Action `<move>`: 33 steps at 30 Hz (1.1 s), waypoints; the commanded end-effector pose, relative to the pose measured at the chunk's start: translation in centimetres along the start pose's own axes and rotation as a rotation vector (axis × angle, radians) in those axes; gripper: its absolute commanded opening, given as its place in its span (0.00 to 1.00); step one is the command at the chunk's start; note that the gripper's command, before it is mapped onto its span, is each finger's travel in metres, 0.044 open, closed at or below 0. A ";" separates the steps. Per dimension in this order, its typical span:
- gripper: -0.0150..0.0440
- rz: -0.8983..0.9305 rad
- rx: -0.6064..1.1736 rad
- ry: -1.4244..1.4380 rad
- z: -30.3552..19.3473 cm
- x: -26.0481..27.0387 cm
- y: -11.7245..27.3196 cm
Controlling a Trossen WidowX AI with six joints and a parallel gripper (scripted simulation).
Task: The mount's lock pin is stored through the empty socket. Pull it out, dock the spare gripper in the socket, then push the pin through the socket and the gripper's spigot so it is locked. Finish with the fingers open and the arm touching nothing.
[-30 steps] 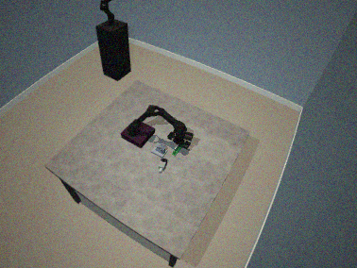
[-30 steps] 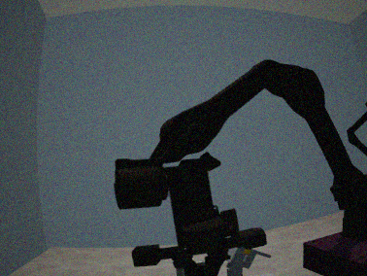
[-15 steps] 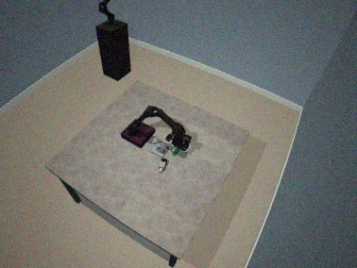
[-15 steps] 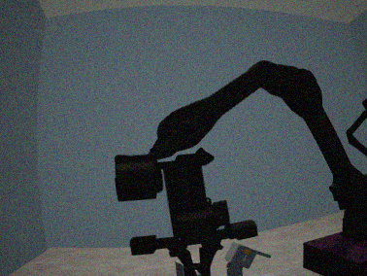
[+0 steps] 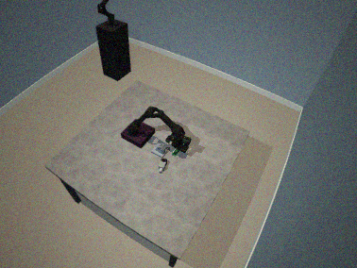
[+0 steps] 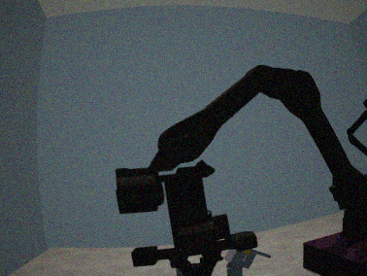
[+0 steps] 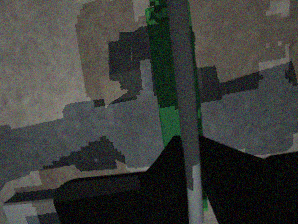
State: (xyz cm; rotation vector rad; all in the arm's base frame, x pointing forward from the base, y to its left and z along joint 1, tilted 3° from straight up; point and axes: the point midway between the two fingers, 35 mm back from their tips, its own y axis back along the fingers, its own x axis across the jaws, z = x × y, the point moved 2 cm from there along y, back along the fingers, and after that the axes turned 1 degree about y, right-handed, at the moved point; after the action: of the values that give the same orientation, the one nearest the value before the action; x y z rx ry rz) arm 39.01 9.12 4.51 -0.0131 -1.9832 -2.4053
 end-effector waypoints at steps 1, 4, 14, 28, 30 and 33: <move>0.25 0.000 0.000 0.004 -0.1 0.0 -0.7; 0.25 0.000 0.000 0.004 -0.2 0.0 -1.1; 0.25 -0.001 0.000 0.004 -0.3 0.0 -2.1; 0.25 -0.001 0.001 0.005 -0.3 0.0 -2.2; 0.25 -0.001 0.001 0.005 -0.3 0.0 -2.2; 0.25 -0.001 0.001 0.005 -0.3 0.0 -2.2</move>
State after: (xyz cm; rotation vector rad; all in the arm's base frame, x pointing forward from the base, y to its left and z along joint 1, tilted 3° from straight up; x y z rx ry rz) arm 38.99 9.21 2.83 0.0000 -1.9857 -2.4075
